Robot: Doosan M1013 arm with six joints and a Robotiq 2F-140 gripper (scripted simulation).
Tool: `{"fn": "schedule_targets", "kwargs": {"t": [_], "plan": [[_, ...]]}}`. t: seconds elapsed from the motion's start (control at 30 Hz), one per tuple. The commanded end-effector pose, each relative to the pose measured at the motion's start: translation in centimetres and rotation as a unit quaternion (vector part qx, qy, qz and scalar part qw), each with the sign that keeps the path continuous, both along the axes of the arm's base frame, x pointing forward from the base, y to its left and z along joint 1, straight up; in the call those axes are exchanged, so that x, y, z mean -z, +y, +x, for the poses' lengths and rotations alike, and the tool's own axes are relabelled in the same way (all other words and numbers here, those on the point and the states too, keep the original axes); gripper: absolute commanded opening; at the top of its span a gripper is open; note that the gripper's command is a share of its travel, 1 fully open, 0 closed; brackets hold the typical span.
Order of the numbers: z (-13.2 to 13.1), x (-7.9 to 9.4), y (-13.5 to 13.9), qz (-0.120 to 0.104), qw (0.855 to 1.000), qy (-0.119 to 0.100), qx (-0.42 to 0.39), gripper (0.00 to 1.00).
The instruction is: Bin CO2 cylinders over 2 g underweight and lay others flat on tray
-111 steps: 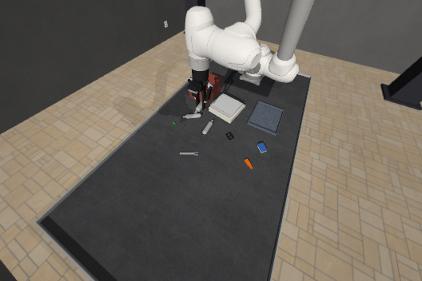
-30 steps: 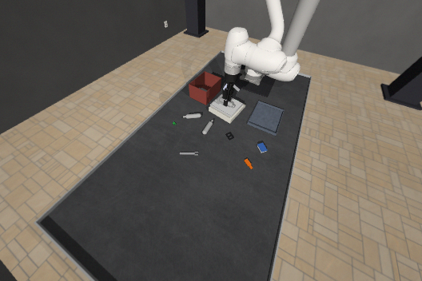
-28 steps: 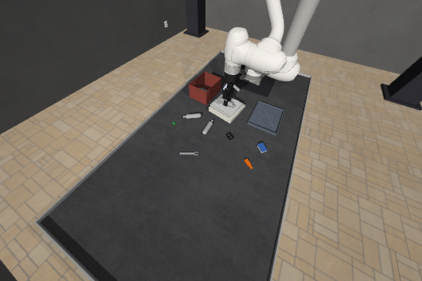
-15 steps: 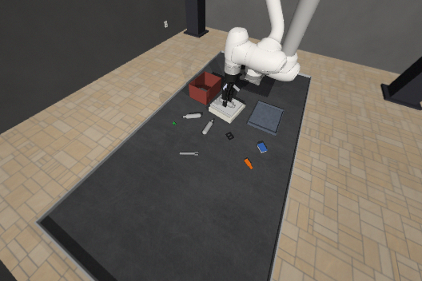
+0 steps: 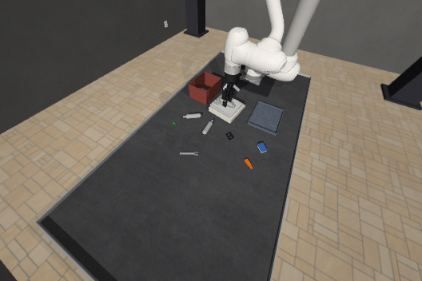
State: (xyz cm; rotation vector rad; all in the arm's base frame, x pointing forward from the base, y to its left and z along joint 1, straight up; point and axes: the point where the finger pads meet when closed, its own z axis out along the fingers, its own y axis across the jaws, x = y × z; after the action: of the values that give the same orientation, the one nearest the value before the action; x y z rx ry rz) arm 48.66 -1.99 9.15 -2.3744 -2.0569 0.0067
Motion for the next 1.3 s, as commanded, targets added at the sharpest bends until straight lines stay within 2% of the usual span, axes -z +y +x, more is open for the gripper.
{"fn": "schedule_targets", "kwargs": {"t": [0.0,0.3,0.43,0.57,0.7,0.77,1.03,1.13,1.27], "plan": [[0.0,-0.1,0.0,0.0,1.0,-0.001,0.0,0.4],[0.0,-0.1,0.0,0.0,1.0,-0.001,0.0,0.4],[0.0,-0.6,0.0,0.0,1.0,-0.001,0.0,0.4],[0.1,-2.2,0.0,0.0,1.0,-0.001,0.0,0.4],[0.1,-4.6,0.0,0.0,1.0,-0.001,0.0,0.4],[0.1,-4.6,0.0,0.0,1.0,-0.001,0.0,0.4],[0.1,-9.3,0.0,0.0,1.0,-0.001,0.0,0.4],[0.1,-10.3,0.0,0.0,1.0,-0.001,0.0,0.4],[0.1,-10.7,0.0,0.0,1.0,-0.001,0.0,0.4]]}}
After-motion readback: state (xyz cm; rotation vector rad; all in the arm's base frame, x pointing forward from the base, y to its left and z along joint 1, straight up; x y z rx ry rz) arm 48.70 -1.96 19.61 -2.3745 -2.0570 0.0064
